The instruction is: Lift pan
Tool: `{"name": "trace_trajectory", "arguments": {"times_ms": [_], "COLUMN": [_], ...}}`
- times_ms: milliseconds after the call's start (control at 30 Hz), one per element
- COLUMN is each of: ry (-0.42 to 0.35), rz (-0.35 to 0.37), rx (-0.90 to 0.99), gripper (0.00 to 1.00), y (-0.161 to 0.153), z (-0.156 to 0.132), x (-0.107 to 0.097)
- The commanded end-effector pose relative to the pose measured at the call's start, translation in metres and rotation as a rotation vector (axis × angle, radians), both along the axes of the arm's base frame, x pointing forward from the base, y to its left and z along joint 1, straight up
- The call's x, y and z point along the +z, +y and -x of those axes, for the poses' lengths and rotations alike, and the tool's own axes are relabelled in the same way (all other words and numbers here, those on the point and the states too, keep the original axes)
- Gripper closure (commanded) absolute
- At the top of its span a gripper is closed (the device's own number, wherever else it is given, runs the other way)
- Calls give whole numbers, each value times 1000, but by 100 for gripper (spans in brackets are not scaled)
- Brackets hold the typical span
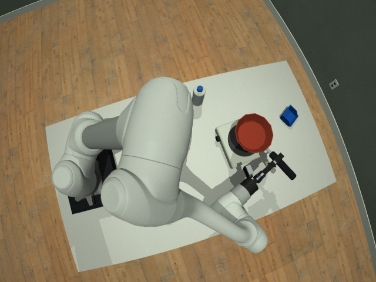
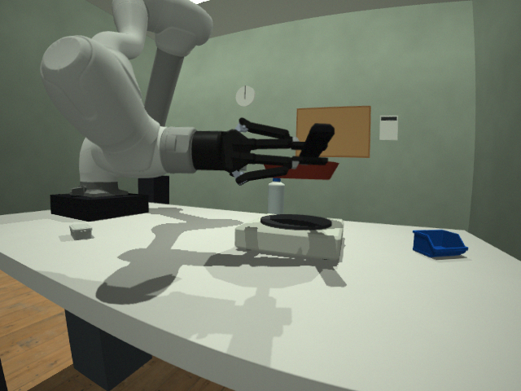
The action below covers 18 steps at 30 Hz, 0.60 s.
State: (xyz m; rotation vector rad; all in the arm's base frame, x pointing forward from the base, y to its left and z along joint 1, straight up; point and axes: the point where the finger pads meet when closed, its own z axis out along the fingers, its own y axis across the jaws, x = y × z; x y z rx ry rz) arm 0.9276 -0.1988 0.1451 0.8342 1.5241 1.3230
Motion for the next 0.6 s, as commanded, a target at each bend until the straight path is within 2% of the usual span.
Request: {"name": "trace_trajectory", "arguments": {"times_ms": [0,567], "ry": [4,2], "rz": [-2,-2], "rx": [8,8], "gripper": [90,90], "y": [5,5], "z": [2,2], "x": [7,26]}}
